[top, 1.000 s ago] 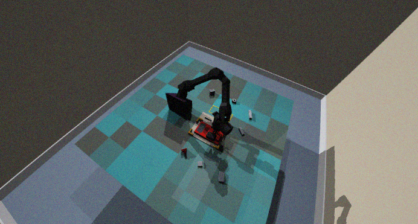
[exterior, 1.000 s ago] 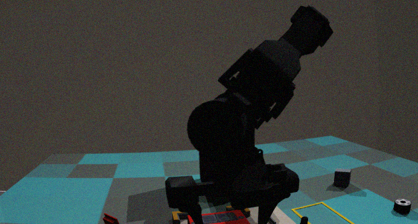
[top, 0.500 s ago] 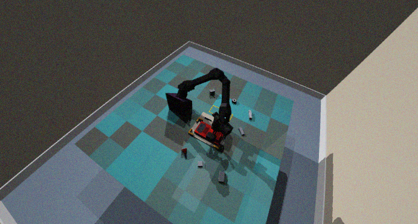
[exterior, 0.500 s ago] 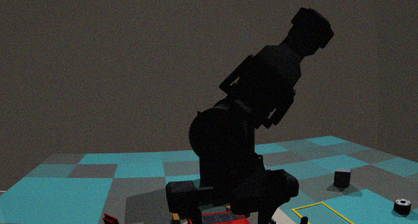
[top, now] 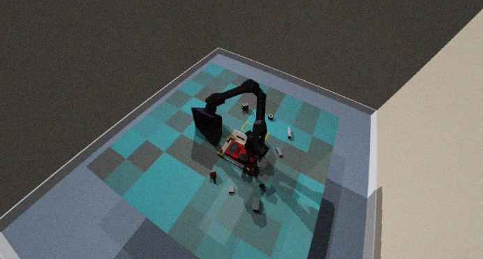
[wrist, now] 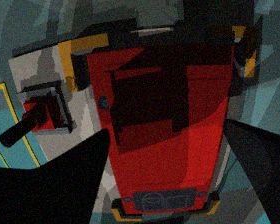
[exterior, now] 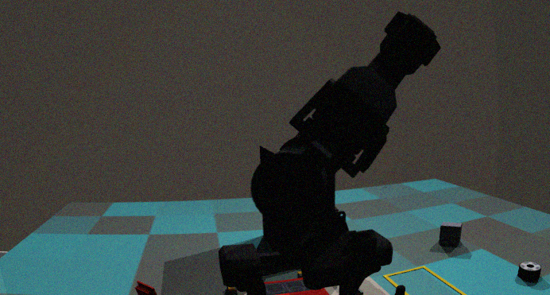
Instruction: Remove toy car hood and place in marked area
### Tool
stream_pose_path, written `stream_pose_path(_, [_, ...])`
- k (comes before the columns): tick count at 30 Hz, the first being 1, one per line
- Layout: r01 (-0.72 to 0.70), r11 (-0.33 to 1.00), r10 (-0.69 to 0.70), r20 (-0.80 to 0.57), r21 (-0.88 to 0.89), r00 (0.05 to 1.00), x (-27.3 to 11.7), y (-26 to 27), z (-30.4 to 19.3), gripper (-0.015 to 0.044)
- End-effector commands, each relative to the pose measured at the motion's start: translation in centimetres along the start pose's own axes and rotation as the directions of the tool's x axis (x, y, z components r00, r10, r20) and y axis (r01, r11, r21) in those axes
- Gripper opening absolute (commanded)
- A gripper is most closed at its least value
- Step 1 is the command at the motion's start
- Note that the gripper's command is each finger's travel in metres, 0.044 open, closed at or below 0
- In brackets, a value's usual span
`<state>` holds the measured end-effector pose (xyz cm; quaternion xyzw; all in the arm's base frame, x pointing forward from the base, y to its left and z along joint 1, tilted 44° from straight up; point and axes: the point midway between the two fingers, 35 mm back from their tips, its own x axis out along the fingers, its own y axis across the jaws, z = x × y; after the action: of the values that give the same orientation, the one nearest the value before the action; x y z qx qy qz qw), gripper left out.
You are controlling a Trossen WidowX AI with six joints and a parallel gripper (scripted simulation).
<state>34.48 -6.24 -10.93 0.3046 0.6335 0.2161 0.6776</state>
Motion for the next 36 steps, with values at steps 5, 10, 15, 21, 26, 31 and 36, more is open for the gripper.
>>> stream_pose_path(5, [0.000,1.000,0.000,0.000,0.000,1.000,0.0,0.0,0.0,0.0341])
stream_pose_path(10, [0.000,1.000,0.000,0.000,0.000,1.000,0.0,0.0,0.0,0.0308])
stream_pose_path(15, [0.000,1.000,0.000,0.000,0.000,1.000,-0.1,0.0,0.0,0.0216])
stream_pose_path(21, [0.000,1.000,0.000,0.000,0.000,1.000,-0.5,0.0,0.0,0.0058])
stream_pose_path(26, [0.001,1.000,-0.001,0.000,0.000,1.000,-0.8,0.0,0.0,0.0000])
stream_pose_path(31, [0.001,1.000,-0.001,0.000,0.000,1.000,-1.1,0.0,0.0,0.0000])
stream_pose_path(36, [0.001,1.000,-0.001,0.000,0.001,1.000,-1.4,0.0,0.0,0.0000])
